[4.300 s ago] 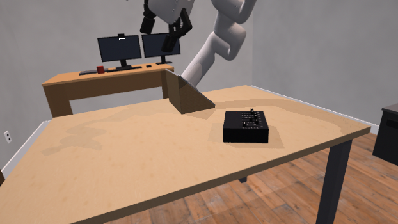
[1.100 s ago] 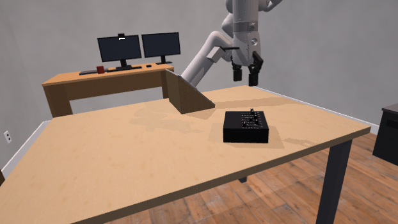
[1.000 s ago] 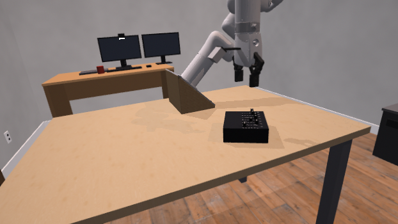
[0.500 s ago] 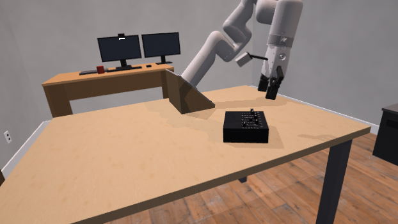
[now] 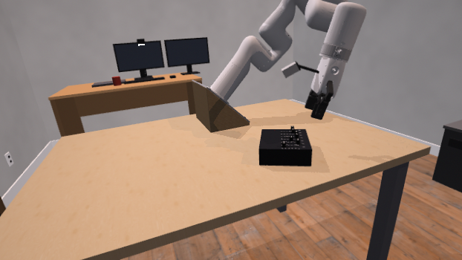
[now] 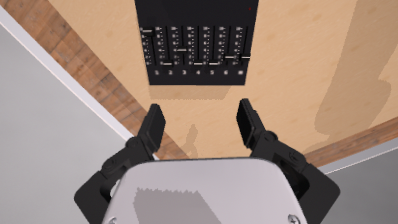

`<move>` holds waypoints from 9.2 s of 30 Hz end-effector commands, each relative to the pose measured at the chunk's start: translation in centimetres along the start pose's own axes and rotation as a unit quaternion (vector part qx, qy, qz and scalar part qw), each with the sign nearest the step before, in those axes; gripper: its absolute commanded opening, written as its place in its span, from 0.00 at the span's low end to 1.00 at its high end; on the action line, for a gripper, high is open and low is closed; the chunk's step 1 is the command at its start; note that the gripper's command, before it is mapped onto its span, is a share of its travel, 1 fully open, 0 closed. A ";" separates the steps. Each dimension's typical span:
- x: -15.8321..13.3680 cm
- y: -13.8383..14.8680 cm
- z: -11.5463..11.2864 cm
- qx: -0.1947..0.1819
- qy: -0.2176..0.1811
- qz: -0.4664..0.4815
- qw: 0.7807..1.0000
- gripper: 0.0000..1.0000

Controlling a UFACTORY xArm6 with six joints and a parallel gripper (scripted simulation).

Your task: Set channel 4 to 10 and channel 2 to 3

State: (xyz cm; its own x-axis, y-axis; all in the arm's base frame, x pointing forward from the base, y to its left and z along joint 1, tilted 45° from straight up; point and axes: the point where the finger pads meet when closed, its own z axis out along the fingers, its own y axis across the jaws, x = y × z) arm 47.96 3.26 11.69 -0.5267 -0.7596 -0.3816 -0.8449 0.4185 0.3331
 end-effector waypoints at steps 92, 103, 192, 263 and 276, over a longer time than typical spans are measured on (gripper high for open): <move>7.0 -1.5 -1.2 0.029 -0.149 -0.153 0.976 1.00; 1.4 -4.5 2.9 -0.001 -0.152 0.034 0.988 1.00; 0.7 -4.5 5.1 -0.001 -0.151 0.034 0.988 0.00; 0.6 -4.7 5.2 -0.001 -0.151 0.034 0.988 0.00; 0.6 -4.7 5.2 -0.001 -0.151 0.034 0.988 0.00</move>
State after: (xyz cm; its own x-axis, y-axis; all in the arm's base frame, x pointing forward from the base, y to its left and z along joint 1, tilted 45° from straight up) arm 50.98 3.54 5.31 -0.5874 -0.5460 -0.5973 -0.8060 0.4611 0.3711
